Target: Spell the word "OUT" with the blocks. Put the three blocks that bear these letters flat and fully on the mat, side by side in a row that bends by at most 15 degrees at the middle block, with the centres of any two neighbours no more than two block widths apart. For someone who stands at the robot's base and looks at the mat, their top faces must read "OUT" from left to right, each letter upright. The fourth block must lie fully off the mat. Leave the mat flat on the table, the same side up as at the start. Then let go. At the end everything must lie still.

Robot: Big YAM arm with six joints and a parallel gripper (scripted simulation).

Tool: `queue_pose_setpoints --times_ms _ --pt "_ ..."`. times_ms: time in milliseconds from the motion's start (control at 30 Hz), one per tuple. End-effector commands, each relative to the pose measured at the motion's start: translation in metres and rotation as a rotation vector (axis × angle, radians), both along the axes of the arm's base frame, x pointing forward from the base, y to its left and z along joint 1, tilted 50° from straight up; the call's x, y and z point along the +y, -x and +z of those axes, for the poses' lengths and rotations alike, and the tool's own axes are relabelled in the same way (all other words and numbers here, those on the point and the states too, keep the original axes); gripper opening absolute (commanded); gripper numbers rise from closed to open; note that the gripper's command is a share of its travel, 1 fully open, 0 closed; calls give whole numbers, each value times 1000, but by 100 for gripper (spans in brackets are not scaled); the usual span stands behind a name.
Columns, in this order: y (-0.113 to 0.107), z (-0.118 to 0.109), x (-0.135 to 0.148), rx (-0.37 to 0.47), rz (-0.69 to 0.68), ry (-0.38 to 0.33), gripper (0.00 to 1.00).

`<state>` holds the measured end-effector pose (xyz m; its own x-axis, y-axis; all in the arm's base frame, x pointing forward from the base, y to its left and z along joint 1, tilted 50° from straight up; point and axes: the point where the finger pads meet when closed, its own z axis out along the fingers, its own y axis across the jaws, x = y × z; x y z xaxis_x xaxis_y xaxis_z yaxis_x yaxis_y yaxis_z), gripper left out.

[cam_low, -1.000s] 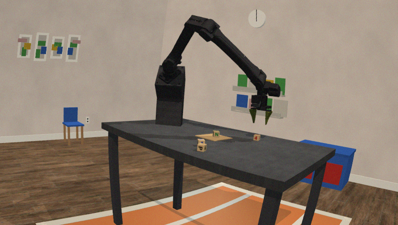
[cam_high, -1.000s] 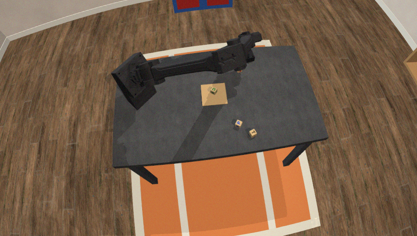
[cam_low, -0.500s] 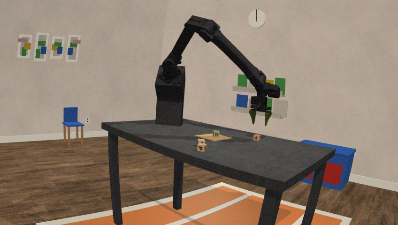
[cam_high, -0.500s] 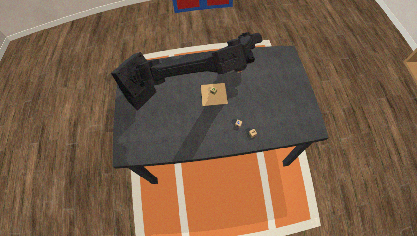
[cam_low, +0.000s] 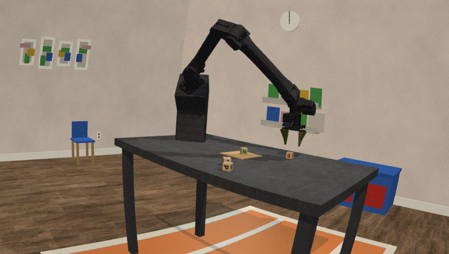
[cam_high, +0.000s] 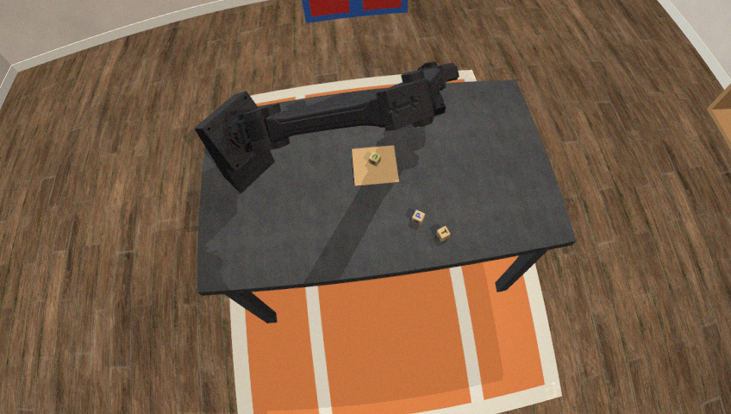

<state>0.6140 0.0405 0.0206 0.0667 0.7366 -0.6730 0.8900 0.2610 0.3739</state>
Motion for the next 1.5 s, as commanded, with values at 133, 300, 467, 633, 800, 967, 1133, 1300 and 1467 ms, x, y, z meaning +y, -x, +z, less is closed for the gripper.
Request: queue_pose_setpoints --times_ms 133,300,467,633,800,967,1133,1300,1467 --pt "-17 -4 -9 -15 3 2 73" --pt "-19 -9 -13 -13 3 3 73" --pt "-20 -10 -15 -14 3 3 73" --pt "-20 -14 -17 -10 3 4 73" --pt "-22 -14 -18 -13 3 4 73" --pt "-22 -14 -14 -13 8 3 73" --pt "-22 -14 -14 -13 8 4 73" --pt "-22 -14 -14 -13 8 4 73" --pt "-22 -14 -14 -13 8 4 73"
